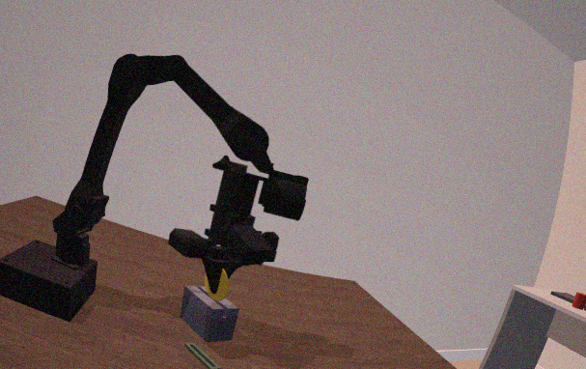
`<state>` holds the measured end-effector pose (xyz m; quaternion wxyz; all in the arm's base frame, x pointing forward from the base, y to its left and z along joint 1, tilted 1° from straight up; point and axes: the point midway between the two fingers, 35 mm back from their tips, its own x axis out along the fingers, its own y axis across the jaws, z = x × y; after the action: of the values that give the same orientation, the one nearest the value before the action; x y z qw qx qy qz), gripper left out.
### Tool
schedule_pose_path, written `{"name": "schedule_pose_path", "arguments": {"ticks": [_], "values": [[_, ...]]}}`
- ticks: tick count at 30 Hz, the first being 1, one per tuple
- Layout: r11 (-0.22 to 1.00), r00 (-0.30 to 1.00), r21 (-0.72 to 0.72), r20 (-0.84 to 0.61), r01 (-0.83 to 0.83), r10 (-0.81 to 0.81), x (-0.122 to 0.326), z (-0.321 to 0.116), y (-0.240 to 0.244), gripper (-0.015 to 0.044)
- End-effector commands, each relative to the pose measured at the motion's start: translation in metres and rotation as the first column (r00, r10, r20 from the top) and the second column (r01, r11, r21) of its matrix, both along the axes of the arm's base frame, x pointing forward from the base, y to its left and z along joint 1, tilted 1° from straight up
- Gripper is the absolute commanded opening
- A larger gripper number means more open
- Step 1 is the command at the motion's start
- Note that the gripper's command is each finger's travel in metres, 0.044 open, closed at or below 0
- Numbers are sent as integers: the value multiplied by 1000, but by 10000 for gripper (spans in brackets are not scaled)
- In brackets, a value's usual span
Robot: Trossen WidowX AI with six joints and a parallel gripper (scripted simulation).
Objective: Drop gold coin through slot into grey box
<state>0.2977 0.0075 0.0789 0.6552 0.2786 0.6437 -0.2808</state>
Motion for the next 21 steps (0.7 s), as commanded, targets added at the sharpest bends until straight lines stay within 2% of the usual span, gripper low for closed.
{"name": "schedule_pose_path", "arguments": {"ticks": [1,21], "values": [[1000,1000,-2,-3,4,-4,-2,-1,9,0],[1000,1000,6,-1,17,-17,-8,0,57,0]]}}
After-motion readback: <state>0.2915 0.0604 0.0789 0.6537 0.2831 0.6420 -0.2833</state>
